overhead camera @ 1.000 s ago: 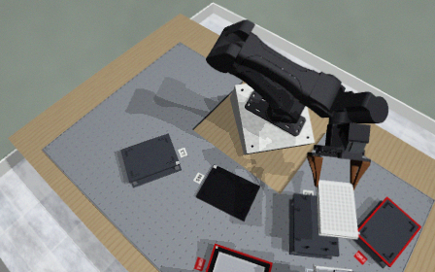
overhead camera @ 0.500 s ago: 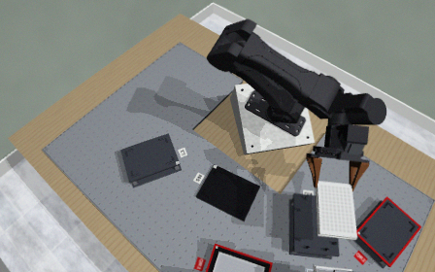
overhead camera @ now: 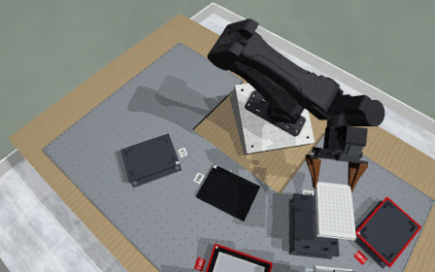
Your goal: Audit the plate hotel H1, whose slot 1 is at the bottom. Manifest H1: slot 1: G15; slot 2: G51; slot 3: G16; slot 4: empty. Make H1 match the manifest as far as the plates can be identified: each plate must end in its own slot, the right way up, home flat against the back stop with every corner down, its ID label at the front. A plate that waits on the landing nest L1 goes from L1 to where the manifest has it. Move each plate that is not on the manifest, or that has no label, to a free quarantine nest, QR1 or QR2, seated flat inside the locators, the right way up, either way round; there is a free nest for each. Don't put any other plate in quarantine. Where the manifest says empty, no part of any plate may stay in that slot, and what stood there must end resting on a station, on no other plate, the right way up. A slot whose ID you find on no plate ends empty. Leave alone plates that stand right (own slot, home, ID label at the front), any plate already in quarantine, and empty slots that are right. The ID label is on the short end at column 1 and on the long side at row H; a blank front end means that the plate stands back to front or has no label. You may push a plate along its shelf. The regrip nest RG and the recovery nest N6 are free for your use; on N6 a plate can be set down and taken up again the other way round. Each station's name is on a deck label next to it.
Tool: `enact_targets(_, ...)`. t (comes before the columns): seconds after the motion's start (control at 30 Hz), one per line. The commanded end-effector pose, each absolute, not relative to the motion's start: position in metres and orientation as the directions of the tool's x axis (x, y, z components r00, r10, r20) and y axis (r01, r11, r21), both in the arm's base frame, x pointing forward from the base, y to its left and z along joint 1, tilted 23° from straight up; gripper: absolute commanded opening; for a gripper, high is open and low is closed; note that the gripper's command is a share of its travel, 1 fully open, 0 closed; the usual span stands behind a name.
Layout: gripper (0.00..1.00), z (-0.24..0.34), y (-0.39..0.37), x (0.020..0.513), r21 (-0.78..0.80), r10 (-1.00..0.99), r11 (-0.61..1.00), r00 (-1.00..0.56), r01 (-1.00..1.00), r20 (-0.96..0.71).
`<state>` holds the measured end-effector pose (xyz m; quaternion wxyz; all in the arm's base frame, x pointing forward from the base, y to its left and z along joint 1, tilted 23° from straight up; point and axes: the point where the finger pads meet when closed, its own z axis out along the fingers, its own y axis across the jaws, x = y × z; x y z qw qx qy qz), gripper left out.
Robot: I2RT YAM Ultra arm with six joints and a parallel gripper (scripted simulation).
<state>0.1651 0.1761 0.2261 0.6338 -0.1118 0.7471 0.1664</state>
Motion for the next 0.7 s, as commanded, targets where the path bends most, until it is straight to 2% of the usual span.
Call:
enact_targets(0.0,0.86,0.2290,0.1766,0.1655,0.121,0.060,0.918,-0.170,-0.377,-0.984)
enact_targets(0.67,0.86,0.2208,0.1788,0.1682,0.121,0.060,0.918,-0.170,-0.377,-0.984)
